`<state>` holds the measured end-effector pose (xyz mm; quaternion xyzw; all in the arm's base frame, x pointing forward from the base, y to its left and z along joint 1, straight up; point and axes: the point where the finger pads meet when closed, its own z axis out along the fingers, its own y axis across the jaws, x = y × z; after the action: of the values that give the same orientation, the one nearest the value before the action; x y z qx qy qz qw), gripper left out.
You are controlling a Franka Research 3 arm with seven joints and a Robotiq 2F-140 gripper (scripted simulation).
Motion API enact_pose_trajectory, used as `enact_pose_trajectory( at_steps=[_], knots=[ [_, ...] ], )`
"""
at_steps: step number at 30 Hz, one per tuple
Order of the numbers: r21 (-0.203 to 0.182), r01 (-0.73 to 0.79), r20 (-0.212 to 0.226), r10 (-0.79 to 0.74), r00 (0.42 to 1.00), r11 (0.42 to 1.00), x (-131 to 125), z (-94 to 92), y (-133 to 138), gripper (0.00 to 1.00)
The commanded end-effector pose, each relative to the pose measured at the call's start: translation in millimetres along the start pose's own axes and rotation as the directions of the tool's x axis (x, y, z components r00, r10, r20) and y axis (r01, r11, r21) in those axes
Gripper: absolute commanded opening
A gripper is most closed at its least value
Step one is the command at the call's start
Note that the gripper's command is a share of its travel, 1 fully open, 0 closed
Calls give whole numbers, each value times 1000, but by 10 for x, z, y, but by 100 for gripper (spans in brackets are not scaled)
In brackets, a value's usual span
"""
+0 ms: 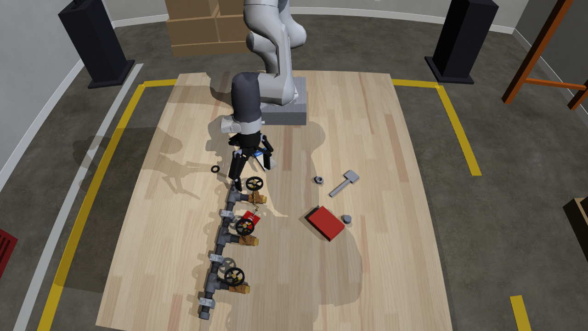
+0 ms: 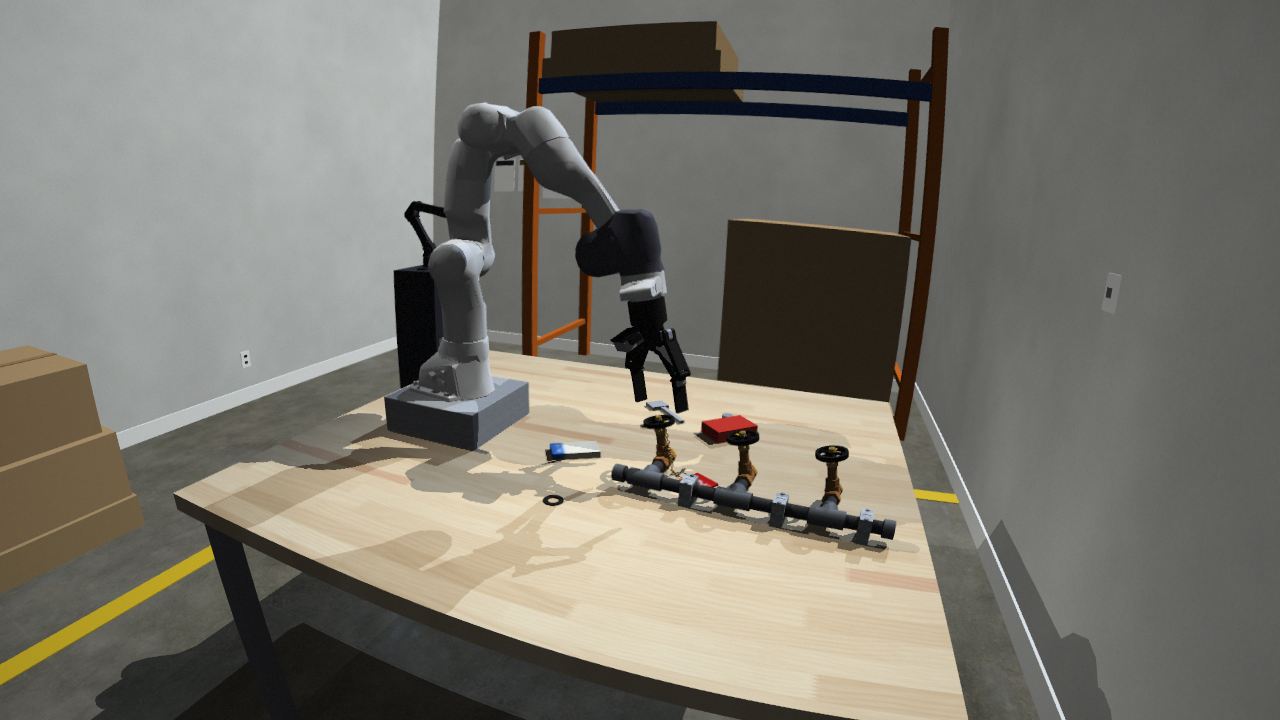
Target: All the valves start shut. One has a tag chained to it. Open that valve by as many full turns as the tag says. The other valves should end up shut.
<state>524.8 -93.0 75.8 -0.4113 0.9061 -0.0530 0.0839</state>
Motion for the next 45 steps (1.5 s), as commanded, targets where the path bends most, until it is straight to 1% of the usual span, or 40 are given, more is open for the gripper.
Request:
enact_pose_trajectory(
  at_steps=[1, 6, 12, 45],
  knots=[
    [-12, -21, -12, 21, 1000, 1000, 30, -26, 49, 100],
    [-11, -21, -13, 21, 1000, 1000, 37, -103, 47, 100],
    [-11, -22, -13, 21, 1000, 1000, 42, -143, 47, 100],
    [-11, -22, -13, 21, 1000, 1000, 42, -146, 46, 100]
  ],
)
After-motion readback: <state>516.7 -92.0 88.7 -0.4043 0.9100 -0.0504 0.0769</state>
